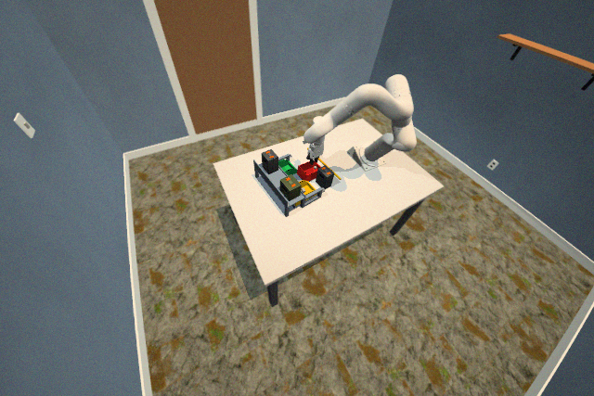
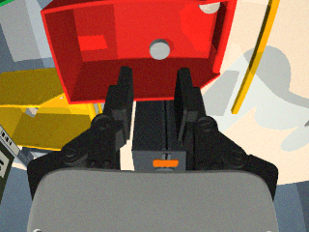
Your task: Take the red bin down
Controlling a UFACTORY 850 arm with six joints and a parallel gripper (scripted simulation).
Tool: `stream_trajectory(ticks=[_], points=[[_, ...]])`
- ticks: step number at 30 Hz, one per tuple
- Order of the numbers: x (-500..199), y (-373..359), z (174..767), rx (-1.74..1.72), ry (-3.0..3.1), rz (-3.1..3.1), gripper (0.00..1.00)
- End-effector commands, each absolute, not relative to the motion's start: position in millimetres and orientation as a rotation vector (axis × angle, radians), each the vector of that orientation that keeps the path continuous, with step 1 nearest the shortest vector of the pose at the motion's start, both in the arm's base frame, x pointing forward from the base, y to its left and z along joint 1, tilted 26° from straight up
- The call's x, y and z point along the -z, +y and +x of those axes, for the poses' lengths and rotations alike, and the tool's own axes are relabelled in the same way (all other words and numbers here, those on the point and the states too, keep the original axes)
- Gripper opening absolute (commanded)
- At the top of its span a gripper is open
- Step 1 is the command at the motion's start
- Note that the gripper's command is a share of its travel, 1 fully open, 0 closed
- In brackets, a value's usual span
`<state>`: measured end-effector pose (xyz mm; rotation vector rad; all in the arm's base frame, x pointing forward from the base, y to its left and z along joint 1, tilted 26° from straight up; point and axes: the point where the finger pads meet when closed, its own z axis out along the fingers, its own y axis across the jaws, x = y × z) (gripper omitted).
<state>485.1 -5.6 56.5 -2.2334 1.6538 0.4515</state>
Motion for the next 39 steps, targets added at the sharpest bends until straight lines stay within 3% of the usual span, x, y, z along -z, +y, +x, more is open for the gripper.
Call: stream_trajectory(ticks=[1,7,12,24,29,39], points=[[-57,-5,489,-0.454,1.656,-2.234,0.33],[-57,-5,489,-0.454,1.656,-2.234,0.33],[-69,0,526,-0.454,1.656,-2.234,0.33],[-69,0,526,-0.454,1.656,-2.234,0.33],[-86,9,578,-0.454,1.655,-2.233,0.33],[-86,9,578,-0.454,1.655,-2.233,0.33]])
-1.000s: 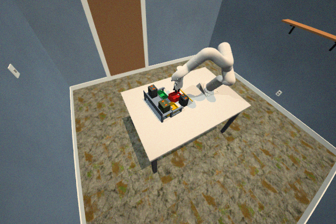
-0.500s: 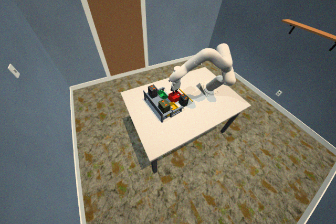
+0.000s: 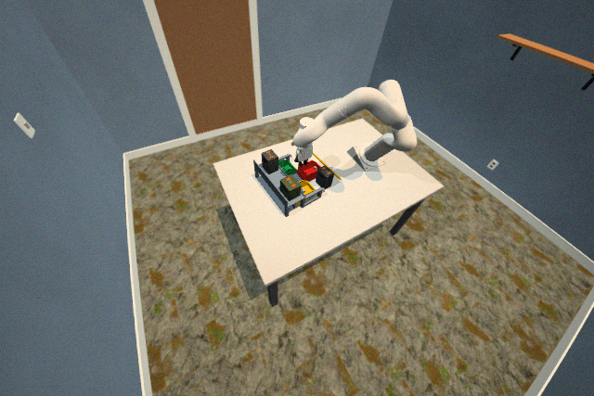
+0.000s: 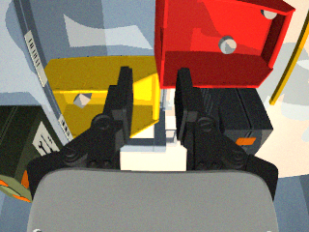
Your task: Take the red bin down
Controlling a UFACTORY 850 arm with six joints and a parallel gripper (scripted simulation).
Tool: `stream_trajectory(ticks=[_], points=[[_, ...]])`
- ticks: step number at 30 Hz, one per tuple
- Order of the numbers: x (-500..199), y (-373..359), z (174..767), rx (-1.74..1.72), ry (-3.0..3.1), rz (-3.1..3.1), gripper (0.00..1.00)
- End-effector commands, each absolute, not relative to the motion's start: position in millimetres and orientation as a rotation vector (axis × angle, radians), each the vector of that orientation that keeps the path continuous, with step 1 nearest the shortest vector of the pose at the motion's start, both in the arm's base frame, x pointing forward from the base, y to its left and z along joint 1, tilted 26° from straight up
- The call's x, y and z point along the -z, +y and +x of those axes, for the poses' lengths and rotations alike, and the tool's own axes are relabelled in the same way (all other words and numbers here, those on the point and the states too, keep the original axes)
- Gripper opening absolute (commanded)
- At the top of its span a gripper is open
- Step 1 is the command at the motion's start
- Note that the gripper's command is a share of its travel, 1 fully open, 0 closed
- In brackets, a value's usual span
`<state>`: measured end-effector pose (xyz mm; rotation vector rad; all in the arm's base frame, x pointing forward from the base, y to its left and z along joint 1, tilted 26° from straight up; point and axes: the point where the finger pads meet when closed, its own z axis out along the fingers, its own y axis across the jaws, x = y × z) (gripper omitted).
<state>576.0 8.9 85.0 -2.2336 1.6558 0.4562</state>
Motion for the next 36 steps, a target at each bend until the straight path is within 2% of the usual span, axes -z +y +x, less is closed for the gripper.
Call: stream_trajectory(ticks=[1,36], points=[[-86.0,8.6,577.6,-0.454,1.655,-2.233,0.33],[-85.5,8.4,576.0,-0.454,1.655,-2.233,0.33]])
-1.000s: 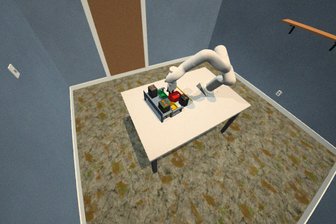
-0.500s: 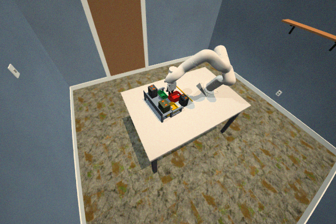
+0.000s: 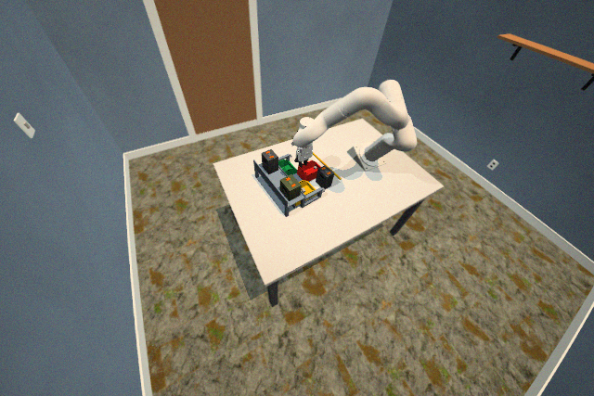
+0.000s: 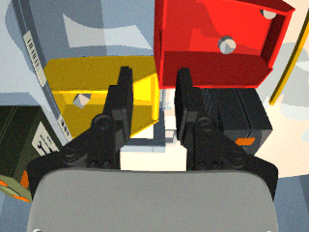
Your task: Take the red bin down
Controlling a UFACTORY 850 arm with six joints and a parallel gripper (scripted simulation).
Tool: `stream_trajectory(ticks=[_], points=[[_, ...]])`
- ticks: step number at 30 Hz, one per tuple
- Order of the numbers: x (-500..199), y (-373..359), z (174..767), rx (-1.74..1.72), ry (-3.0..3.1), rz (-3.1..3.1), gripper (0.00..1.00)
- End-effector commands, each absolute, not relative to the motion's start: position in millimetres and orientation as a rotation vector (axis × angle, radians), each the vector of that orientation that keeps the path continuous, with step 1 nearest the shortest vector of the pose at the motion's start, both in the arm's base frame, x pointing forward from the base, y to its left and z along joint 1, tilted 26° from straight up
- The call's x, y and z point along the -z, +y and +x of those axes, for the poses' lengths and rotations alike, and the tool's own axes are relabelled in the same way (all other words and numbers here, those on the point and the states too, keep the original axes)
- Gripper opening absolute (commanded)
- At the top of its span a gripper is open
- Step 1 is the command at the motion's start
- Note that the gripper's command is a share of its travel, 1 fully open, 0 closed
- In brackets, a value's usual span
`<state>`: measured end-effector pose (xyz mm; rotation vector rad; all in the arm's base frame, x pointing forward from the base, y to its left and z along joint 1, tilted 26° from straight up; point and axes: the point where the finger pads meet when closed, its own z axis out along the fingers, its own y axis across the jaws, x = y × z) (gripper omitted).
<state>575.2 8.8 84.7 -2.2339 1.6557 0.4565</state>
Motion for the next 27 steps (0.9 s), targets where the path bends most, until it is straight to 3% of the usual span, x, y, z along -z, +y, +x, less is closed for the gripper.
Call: stream_trajectory(ticks=[1,27], points=[[-85.3,8.3,575.3,-0.454,1.655,-2.233,0.33],[-83.7,7.5,570.5,-0.454,1.655,-2.233,0.33]])
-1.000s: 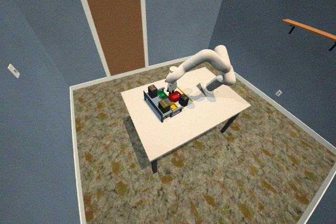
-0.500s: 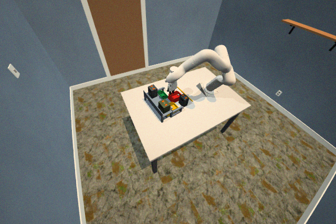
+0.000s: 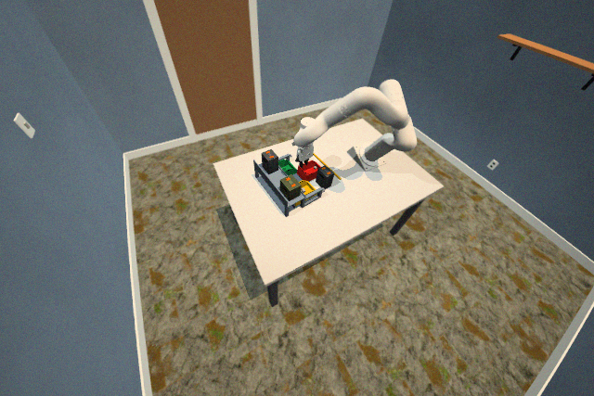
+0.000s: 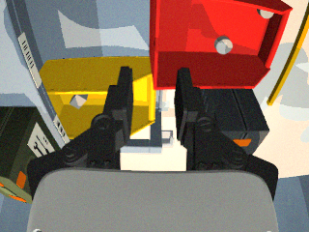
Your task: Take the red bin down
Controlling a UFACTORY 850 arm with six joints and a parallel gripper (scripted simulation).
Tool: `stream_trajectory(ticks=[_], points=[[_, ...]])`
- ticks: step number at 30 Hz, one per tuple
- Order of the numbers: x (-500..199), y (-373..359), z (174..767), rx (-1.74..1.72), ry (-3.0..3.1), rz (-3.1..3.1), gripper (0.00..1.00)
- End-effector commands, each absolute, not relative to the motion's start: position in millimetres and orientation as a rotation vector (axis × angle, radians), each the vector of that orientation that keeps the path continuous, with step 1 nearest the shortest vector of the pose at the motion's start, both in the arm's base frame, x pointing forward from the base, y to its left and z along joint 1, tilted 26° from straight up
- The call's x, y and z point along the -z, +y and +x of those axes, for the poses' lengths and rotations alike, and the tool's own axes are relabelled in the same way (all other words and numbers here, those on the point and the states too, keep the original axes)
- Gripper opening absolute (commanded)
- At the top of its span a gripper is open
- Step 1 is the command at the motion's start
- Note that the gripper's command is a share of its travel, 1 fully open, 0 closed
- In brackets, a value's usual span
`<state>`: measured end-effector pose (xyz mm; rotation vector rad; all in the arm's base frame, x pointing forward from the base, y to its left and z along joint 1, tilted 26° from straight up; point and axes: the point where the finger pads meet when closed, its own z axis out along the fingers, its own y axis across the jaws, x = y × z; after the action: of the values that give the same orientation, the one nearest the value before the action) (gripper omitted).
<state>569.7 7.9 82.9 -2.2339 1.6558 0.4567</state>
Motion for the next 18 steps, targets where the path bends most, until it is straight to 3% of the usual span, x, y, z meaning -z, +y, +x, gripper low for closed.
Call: stream_trajectory(ticks=[1,18], points=[[-83.7,7.5,570.5,-0.454,1.655,-2.233,0.33],[-74.7,11.8,569.7,-0.454,1.655,-2.233,0.33]])
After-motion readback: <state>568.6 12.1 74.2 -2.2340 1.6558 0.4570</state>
